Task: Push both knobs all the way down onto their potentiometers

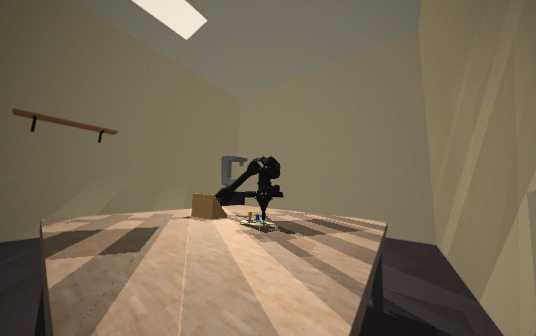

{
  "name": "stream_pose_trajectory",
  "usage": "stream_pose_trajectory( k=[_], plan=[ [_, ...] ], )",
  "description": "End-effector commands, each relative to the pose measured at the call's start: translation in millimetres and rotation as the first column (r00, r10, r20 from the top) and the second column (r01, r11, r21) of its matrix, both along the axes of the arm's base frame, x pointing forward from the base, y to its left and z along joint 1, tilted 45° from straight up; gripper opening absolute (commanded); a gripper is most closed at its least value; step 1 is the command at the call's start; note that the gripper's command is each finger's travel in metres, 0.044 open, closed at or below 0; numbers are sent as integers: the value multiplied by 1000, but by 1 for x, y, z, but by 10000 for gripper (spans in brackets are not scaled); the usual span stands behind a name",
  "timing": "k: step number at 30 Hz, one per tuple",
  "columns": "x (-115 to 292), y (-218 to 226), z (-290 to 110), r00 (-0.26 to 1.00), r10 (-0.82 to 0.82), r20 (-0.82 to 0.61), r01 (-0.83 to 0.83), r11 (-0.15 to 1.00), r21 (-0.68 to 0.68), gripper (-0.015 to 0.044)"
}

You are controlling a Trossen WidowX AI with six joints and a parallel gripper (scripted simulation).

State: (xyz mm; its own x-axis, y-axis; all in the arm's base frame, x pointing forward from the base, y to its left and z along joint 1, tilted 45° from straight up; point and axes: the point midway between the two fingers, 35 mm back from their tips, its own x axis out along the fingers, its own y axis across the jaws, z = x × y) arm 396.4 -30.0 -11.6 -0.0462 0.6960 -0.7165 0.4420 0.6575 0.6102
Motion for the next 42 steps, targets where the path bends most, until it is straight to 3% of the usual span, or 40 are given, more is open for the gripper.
stream_pose_trajectory(
  k=[1, 42],
  plan=[
    [2, 11, -7, 1000, 17, -3, -17, 1000, 6, 0],
    [1, 15, -11, 1000, 17, -3, -17, 1000, 6, 0]
  ],
)
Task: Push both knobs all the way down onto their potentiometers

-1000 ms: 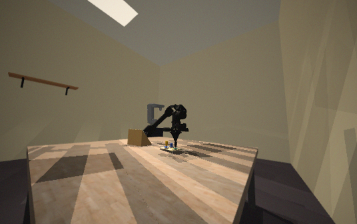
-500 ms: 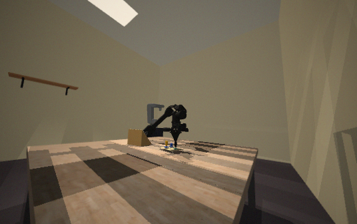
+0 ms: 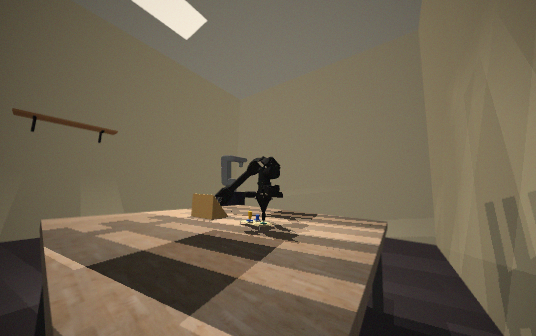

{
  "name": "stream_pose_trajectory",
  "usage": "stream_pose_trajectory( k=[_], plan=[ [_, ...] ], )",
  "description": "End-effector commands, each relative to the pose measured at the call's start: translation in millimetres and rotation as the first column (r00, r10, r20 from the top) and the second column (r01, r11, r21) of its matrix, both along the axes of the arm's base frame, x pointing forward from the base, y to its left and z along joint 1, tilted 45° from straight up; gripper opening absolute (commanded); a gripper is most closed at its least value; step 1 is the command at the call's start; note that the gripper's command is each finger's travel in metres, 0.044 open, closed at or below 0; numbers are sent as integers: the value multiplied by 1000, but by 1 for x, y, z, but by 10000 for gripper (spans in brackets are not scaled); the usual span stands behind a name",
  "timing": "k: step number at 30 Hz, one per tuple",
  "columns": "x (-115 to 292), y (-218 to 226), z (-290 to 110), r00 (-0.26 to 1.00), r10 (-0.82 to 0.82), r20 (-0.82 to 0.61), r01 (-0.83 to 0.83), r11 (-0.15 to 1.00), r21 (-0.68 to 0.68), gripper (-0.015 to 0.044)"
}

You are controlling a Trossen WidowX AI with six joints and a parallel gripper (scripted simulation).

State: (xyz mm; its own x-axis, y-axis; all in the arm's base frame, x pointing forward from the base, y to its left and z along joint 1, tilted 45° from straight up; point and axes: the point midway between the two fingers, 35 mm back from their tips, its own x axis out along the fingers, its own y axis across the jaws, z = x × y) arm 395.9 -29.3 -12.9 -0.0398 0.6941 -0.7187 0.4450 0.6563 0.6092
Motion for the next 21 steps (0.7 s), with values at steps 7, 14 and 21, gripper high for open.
stream_pose_trajectory(
  k=[7, 14, 21],
  plan=[
    [2, 15, -10, 1000, 24, -5, -24, 1000, 9, 0],
    [2, 16, -11, 1000, 24, -5, -24, 1000, 9, 0],
    [2, 16, -11, 1000, 24, -5, -24, 1000, 9, 0]
  ],
)
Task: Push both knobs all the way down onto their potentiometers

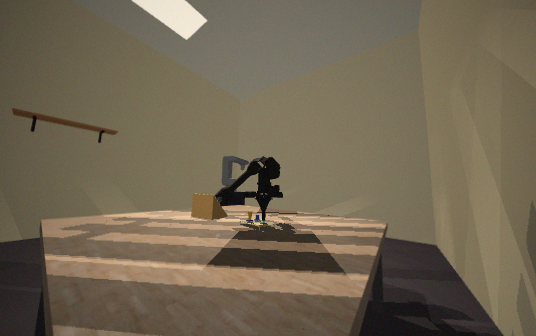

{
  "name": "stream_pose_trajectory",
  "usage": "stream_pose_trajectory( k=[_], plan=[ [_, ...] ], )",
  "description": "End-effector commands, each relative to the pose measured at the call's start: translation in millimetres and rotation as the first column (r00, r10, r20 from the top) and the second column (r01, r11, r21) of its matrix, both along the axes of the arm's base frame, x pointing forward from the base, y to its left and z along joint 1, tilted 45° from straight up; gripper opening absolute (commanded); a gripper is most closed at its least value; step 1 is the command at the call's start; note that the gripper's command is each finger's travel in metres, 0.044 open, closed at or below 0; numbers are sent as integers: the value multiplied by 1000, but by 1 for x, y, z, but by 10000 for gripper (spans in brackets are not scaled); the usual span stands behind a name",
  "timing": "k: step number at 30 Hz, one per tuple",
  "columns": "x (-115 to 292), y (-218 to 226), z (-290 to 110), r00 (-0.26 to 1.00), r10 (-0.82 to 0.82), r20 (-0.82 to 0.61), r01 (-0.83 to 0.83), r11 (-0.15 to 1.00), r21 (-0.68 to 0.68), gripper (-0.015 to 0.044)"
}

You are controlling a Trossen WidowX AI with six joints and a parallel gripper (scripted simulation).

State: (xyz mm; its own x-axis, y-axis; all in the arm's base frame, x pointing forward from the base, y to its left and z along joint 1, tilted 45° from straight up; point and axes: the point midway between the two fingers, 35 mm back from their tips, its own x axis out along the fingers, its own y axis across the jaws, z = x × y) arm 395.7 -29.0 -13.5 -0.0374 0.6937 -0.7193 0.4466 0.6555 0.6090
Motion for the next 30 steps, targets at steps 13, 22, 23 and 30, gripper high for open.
stream_pose_trajectory(
  k=[13, 22, 23, 30],
  plan=[
    [2, 17, -12, 1000, 27, -6, -27, 1000, 10, 0],
    [2, 18, -13, 1000, 27, -6, -27, 1000, 10, 0],
    [2, 18, -13, 1000, 27, -6, -27, 1000, 10, 0],
    [2, 18, -13, 1000, 27, -6, -27, 1000, 10, 0]
  ],
)
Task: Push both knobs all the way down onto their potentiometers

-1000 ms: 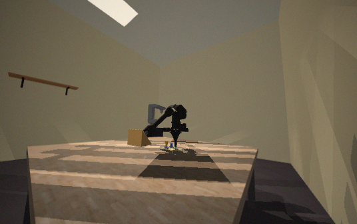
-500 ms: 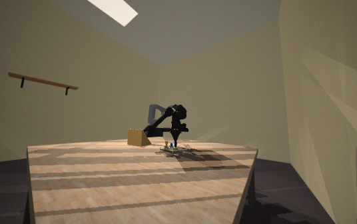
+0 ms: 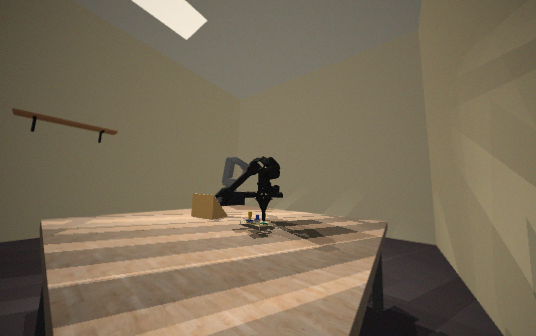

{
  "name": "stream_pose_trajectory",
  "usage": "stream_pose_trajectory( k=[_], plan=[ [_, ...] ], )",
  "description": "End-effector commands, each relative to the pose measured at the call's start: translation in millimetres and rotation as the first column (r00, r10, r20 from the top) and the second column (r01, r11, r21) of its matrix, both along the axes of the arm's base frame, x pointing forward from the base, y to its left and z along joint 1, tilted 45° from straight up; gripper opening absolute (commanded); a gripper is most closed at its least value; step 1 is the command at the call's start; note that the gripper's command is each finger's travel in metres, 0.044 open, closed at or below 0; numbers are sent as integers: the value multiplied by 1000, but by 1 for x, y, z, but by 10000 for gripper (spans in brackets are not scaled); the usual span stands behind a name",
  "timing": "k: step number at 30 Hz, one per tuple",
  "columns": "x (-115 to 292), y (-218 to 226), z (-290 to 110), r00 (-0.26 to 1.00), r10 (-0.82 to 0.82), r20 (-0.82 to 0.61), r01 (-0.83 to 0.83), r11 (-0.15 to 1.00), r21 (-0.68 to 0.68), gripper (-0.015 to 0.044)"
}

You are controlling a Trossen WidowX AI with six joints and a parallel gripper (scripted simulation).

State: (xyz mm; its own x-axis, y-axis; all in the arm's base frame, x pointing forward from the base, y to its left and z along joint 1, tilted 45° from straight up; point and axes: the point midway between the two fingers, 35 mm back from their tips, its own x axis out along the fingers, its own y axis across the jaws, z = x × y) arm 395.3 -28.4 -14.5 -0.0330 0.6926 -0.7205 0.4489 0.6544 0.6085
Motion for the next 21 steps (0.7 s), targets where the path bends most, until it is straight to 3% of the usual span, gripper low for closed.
stream_pose_trajectory(
  k=[1, 21],
  plan=[
    [2, 18, -13, 999, 32, -7, -32, 999, 12, 0],
    [2, 19, -14, 999, 32, -7, -32, 999, 12, 0]
  ],
)
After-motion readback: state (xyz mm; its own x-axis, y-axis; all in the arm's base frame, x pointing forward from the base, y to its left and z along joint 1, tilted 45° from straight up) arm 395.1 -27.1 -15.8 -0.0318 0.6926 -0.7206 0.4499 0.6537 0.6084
